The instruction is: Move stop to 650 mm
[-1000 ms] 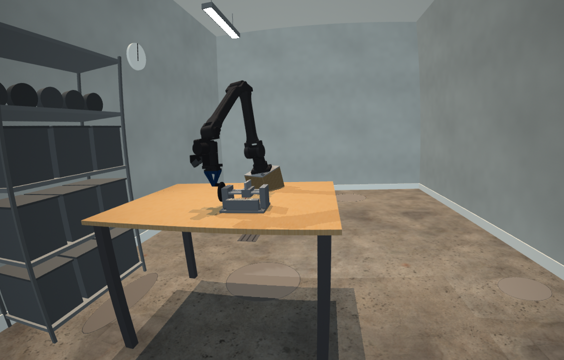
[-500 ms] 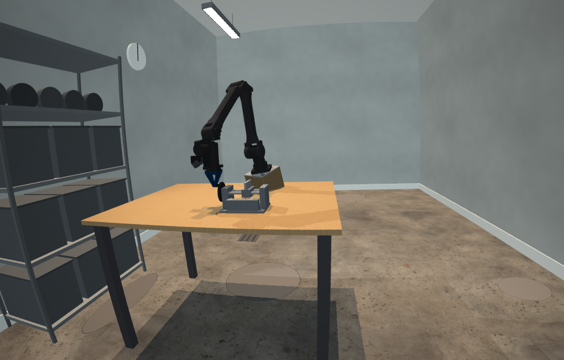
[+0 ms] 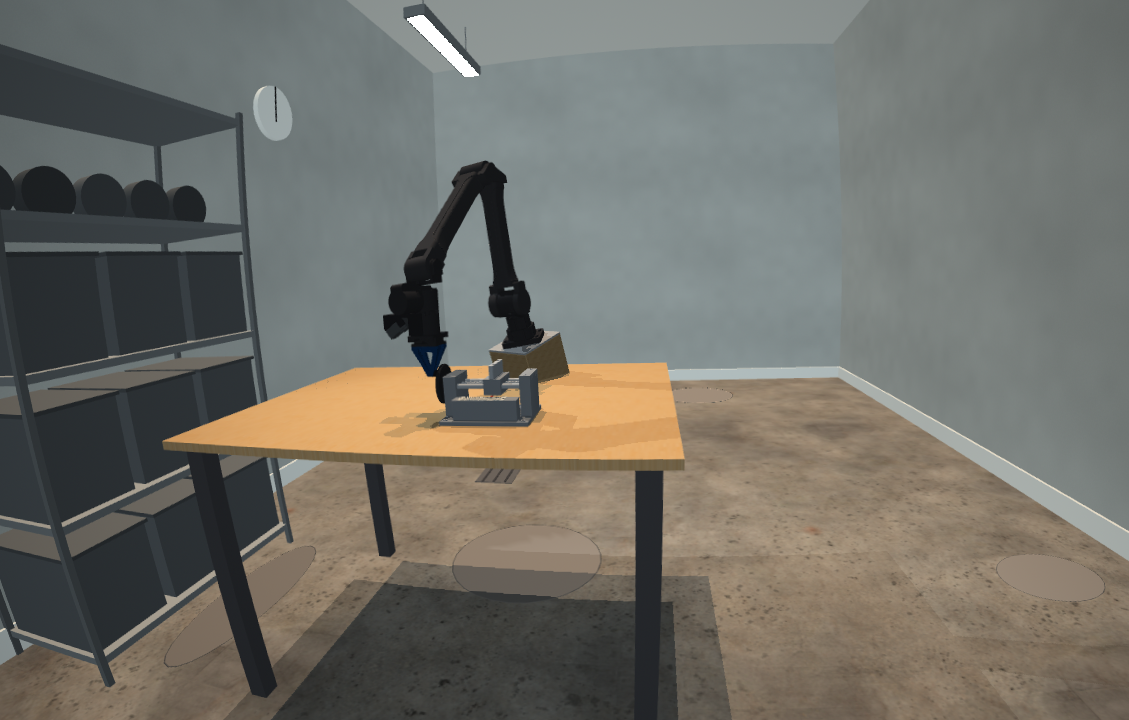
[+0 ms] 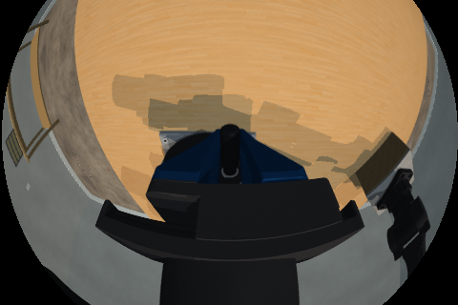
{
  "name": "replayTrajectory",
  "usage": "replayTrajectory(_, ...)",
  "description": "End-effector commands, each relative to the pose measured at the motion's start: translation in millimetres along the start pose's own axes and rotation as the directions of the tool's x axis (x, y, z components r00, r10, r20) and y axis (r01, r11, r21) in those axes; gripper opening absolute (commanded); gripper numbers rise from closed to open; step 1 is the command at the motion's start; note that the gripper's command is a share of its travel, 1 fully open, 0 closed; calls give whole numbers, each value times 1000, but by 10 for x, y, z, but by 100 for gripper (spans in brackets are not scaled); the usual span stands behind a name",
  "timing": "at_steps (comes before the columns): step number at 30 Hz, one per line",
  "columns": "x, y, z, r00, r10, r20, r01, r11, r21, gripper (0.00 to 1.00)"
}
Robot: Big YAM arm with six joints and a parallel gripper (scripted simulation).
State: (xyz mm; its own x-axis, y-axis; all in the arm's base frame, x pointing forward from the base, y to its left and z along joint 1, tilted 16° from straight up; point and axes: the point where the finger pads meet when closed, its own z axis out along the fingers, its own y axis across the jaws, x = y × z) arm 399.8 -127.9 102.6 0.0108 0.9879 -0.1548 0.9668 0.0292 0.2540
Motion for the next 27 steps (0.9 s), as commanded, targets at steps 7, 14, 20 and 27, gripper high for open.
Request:
replayTrajectory(7, -68, -100, 178, 1000, 4, 4, -4, 1000, 17, 6)
replayTrajectory(14, -68, -101, 199, 1000, 4, 4, -4, 1000, 17, 6)
replayTrajectory(20, -67, -108, 267, 1000, 4, 4, -4, 1000, 17, 6)
replayTrajectory(27, -67, -108, 285, 1000, 4, 4, -4, 1000, 17, 6)
